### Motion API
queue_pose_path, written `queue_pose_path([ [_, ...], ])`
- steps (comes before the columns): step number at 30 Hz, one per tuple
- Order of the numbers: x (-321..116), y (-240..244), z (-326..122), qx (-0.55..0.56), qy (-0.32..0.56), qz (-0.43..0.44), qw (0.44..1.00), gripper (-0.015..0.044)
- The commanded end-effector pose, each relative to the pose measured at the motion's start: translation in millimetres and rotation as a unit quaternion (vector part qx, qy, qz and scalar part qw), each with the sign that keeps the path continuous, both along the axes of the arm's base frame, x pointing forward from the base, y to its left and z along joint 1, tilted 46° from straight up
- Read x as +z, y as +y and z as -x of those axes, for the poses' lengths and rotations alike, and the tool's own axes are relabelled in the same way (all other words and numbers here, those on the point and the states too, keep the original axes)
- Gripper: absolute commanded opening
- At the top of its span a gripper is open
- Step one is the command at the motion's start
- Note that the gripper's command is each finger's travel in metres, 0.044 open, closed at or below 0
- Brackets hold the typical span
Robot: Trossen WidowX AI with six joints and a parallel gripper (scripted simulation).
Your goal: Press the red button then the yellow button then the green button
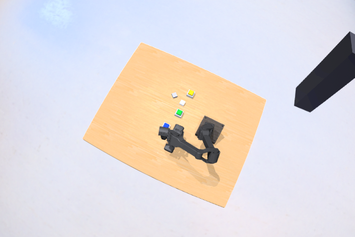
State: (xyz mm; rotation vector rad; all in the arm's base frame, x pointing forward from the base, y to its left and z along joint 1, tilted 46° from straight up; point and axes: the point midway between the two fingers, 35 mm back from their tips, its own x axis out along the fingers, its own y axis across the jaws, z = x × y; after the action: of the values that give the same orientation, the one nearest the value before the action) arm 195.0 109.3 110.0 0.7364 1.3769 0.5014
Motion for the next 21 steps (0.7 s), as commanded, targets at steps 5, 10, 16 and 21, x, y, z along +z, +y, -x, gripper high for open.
queue_pose_path([
  [5,19.0,-21.9,5.3,-0.001,0.004,0.003,1.0,0.002],
  [10,21.2,-24.4,5.7,-0.001,0.004,0.004,1.0,0.002],
  [16,57.3,-62.6,12.7,-0.001,0.006,0.006,1.0,0.002],
  [21,62.3,-66.7,14.2,-0.001,0.006,0.005,1.0,0.002],
])
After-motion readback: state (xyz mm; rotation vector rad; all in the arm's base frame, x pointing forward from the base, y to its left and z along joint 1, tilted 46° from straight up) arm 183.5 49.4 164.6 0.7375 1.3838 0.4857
